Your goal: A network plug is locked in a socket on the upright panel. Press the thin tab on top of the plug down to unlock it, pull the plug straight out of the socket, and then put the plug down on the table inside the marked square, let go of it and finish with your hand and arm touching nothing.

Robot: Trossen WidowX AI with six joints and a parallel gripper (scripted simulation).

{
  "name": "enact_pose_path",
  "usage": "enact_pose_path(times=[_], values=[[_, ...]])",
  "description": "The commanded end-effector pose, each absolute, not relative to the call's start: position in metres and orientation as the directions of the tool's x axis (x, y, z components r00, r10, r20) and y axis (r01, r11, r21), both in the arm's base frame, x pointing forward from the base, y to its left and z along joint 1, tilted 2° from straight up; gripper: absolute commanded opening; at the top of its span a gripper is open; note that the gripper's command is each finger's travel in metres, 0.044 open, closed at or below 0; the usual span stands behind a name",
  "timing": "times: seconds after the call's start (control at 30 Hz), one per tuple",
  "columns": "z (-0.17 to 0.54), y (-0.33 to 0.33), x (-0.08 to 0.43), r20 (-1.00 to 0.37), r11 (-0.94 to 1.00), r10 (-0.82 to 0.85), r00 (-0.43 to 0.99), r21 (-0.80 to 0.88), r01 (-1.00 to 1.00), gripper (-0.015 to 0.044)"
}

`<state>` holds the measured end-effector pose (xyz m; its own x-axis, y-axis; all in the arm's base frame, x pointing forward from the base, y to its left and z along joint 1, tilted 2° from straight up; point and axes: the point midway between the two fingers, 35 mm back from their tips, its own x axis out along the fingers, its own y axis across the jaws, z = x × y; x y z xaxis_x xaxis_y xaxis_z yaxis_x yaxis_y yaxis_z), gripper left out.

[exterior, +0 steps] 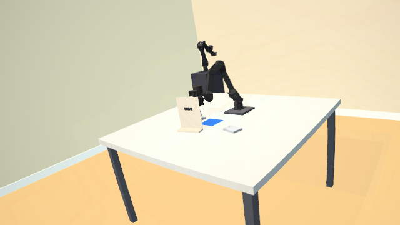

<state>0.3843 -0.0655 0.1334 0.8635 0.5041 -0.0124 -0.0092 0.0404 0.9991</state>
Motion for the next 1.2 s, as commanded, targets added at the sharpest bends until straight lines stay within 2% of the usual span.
enact_pose_path(times=[0.0,1.17], values=[[0.132,-0.066,0.38,-0.015,0.039,0.509,0.861,0.999,-0.006,0.0],[0.132,-0.079,0.357,-0.017,0.04,0.509,0.861,0.999,-0.004,0.0]])
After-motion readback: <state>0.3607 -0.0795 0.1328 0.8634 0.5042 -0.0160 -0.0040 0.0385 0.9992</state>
